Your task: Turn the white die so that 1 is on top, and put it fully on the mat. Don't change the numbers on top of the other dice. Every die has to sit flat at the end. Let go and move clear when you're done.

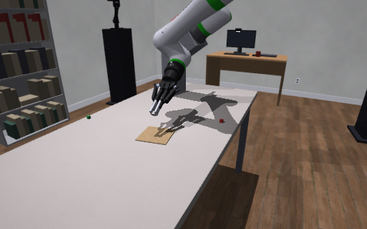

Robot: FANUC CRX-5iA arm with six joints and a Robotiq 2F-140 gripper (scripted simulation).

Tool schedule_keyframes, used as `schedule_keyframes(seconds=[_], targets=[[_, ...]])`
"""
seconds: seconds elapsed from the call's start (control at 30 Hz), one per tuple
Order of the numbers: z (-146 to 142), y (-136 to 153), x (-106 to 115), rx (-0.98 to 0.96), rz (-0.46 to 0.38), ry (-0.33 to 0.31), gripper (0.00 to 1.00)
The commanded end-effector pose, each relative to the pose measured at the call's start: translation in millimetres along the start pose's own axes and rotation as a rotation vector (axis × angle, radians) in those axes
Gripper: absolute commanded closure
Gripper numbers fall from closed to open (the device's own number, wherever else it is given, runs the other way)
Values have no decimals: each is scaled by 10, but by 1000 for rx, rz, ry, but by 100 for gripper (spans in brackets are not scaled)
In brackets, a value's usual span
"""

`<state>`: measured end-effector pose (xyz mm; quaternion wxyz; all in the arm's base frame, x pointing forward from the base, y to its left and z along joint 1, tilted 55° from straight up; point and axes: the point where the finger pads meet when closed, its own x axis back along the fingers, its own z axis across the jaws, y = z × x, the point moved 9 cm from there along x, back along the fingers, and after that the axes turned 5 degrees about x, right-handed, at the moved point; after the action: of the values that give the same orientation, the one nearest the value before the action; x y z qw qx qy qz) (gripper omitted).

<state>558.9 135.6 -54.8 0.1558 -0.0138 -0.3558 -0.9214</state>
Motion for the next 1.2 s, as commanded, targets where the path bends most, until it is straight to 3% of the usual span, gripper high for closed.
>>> schedule_keyframes(seconds=[0.0, 1.17], targets=[[26, -40, -22, -5, -23, 9, 84], [92, -710, -402, -5, -23, 9, 84]])
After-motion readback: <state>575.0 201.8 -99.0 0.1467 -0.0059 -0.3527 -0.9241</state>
